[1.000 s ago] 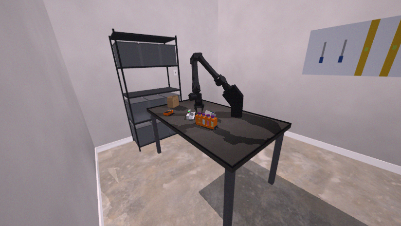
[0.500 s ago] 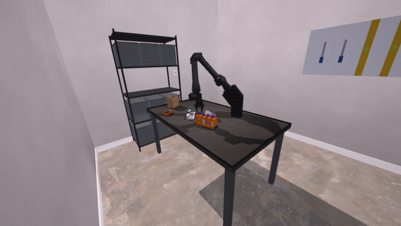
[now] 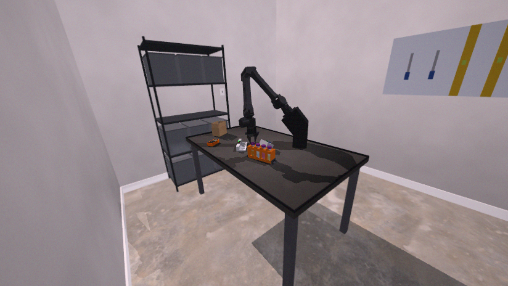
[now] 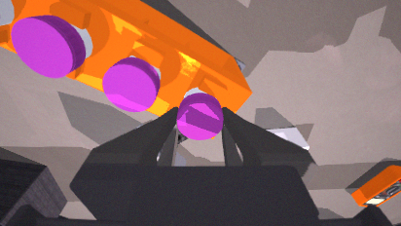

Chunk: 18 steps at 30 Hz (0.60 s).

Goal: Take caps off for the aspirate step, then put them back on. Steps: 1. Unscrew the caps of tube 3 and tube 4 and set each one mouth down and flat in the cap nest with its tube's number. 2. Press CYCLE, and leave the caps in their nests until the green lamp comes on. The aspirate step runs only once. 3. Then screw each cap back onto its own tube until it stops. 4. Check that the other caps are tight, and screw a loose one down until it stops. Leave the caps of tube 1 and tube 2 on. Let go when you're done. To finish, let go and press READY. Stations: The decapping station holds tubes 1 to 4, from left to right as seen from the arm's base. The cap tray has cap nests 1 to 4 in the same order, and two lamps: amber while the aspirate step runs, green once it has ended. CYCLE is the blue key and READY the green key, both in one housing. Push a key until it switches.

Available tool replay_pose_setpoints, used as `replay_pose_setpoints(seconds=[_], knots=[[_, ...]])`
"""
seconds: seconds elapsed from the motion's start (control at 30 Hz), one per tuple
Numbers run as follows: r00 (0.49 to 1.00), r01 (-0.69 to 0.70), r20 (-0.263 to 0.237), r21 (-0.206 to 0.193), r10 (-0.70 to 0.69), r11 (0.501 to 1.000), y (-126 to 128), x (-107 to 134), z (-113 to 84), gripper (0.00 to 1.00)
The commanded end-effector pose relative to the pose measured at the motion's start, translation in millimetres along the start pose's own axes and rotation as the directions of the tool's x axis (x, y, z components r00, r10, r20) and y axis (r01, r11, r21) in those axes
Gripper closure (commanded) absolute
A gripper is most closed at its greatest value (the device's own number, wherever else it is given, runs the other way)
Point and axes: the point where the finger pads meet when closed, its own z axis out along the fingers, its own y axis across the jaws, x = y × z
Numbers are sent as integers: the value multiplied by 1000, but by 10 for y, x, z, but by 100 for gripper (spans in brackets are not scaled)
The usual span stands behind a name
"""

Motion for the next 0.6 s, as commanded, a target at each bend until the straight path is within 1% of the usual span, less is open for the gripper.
replay_pose_setpoints(seconds=[0.0,0.03,0.07,0.2,0.33,0.43,0.53,0.57], knots=[[982,-189,9,-1,189,982,17,-95,16,100],[982,-189,9,-1,189,982,17,-95,16,100],[971,-239,9,-1,239,971,14,-92,19,100],[904,-428,9,-2,428,904,10,-94,21,100],[800,-599,7,-3,600,800,8,-88,25,100],[709,-705,6,-4,705,709,7,-84,27,100],[607,-795,6,-4,795,607,4,-84,30,100],[607,-795,6,-4,795,607,4,-84,30,100]])
